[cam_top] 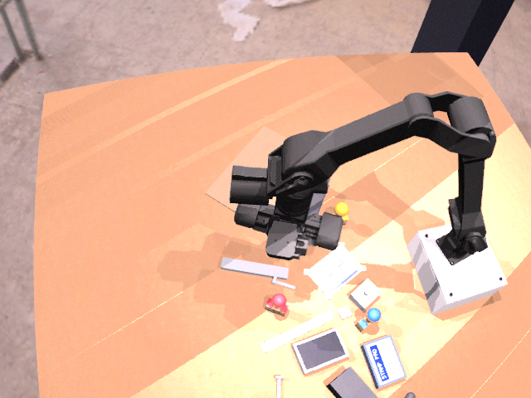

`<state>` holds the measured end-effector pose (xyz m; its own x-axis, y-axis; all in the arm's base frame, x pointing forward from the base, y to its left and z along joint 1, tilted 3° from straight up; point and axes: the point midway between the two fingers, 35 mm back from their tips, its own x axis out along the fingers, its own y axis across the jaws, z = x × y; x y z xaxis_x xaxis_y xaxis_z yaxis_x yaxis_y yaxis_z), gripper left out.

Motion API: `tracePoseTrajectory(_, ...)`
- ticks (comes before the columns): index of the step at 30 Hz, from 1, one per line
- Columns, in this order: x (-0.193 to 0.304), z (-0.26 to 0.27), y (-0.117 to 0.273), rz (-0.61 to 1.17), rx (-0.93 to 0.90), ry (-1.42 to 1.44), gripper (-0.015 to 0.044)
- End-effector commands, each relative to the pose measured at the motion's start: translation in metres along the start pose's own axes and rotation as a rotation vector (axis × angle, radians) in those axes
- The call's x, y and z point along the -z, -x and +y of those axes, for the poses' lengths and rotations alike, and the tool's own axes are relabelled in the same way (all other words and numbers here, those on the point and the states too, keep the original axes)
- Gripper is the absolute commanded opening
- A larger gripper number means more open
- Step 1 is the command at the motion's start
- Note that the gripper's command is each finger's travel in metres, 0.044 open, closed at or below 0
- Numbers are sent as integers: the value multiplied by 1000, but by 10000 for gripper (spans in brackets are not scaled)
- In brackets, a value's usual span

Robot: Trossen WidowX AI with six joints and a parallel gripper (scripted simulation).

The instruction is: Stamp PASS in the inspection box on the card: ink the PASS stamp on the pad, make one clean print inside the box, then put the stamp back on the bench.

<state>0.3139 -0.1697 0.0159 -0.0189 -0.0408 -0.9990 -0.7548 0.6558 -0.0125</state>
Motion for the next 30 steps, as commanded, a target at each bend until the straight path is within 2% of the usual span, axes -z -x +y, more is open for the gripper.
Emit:
tracePoseTrajectory(1,-2,-6,60,-9,32,-1,256)
tracePoseTrajectory(3,-2,-3,90,-9,31,0,256)
tracePoseTrajectory(5,-1,0,102,-10,30,1,256)
tracePoseTrajectory(30,-1,-1,101,-8,31,5,256)
